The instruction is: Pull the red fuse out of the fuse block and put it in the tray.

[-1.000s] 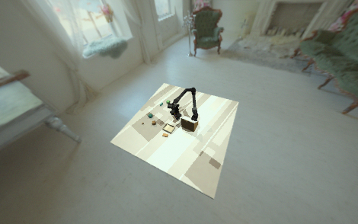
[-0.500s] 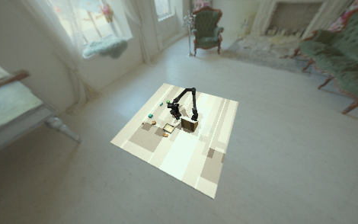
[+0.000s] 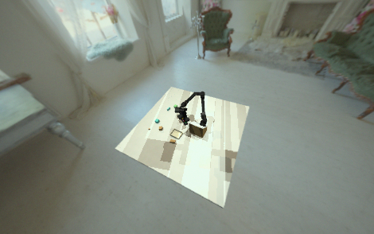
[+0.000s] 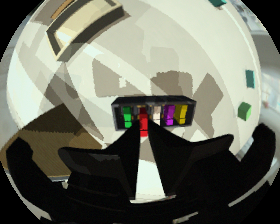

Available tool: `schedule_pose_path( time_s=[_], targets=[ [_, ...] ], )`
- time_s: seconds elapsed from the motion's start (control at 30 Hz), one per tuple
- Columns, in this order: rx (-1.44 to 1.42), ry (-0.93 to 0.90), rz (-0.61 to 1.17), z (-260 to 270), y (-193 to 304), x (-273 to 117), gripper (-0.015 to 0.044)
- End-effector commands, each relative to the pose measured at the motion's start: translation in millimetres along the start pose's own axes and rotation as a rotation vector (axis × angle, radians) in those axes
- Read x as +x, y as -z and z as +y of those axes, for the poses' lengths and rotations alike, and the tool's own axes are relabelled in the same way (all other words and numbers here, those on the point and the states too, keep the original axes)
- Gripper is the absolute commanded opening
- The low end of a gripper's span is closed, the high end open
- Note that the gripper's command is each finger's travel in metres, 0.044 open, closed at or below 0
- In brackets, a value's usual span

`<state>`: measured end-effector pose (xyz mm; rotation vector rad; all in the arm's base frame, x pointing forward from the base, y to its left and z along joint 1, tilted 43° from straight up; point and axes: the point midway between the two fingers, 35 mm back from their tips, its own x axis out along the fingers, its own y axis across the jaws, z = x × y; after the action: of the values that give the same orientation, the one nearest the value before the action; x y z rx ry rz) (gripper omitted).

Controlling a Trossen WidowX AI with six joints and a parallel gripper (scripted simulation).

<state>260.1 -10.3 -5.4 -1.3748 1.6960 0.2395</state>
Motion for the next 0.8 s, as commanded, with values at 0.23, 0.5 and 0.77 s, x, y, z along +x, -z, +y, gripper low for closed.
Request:
schedule_pose_path(
  time_s=[0.23,0.5,0.77],
  targets=[
    [0.005,-0.003,-0.004,-0.2,-0.7,-6.5,0.0],
    [0.005,-0.003,-0.004,-0.1,-0.5,-10.5,0.0],
    [0.004,-0.002,-0.003,0.0,-0.2,-14.5,0.0]
  ],
)
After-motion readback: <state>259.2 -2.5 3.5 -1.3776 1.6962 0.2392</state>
